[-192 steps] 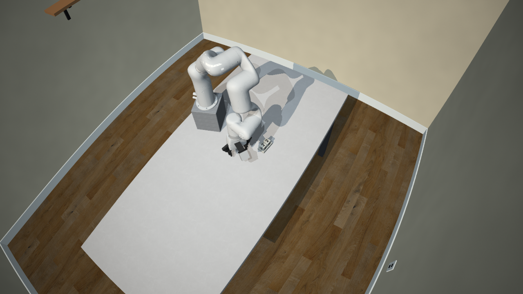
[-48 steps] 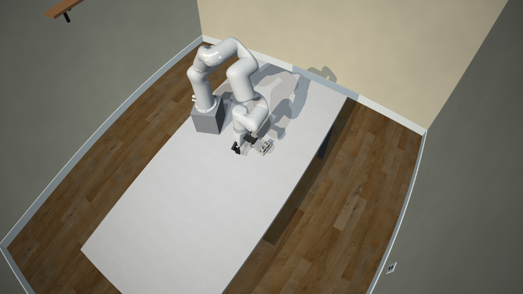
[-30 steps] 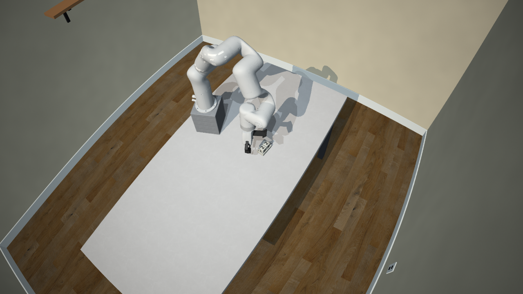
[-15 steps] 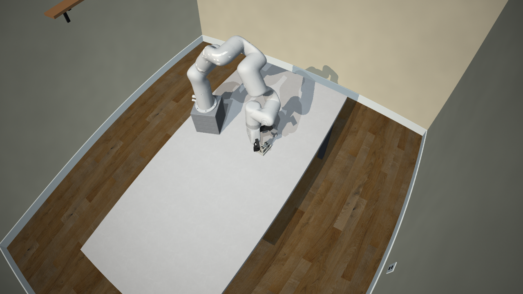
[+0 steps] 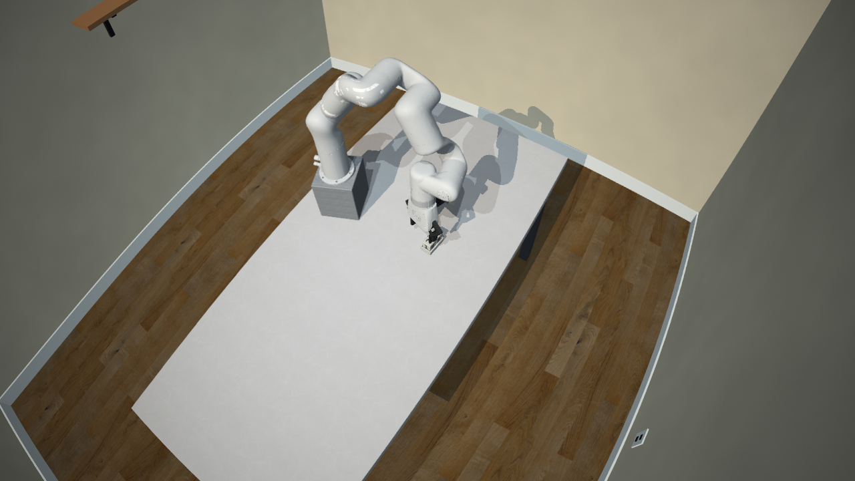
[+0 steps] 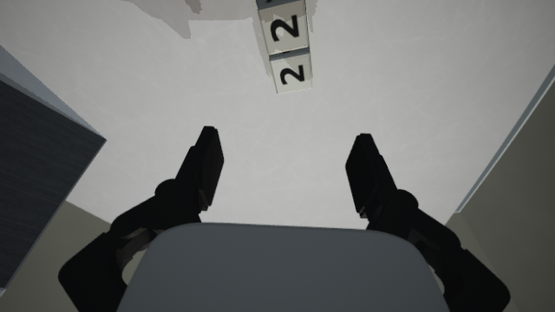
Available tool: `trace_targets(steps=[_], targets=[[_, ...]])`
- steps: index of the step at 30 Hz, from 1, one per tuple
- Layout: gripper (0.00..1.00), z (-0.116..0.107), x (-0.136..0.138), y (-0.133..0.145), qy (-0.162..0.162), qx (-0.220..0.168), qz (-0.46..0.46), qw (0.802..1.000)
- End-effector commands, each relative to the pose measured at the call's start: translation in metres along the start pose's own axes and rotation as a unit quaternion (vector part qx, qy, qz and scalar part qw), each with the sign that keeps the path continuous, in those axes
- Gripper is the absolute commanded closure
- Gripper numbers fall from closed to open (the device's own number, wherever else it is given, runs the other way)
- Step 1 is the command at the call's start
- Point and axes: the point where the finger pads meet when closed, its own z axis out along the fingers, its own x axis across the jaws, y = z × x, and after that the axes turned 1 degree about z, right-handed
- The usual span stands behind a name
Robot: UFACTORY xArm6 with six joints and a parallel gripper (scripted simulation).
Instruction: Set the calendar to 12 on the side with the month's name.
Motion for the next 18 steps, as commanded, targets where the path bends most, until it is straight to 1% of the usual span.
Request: trace_targets(steps=[1, 4, 7, 10, 11, 18], targets=[[0.00, -0.0021, 0.0032, -0.0125, -0.010, 0.013, -0.085, 0.996], [0.00, -0.0021, 0.0032, -0.0126, -0.010, 0.013, -0.086, 0.996], [0.00, -0.0025, 0.0037, -0.0165, -0.009, 0.013, -0.112, 0.994], [0.00, -0.0026, 0.0038, -0.0172, -0.009, 0.013, -0.116, 0.993], [0.51, -0.0026, 0.0038, -0.0172, -0.009, 0.013, -0.116, 0.993], [0.51, -0.0026, 0.0038, -0.0172, -0.009, 0.013, -0.116, 0.993]])
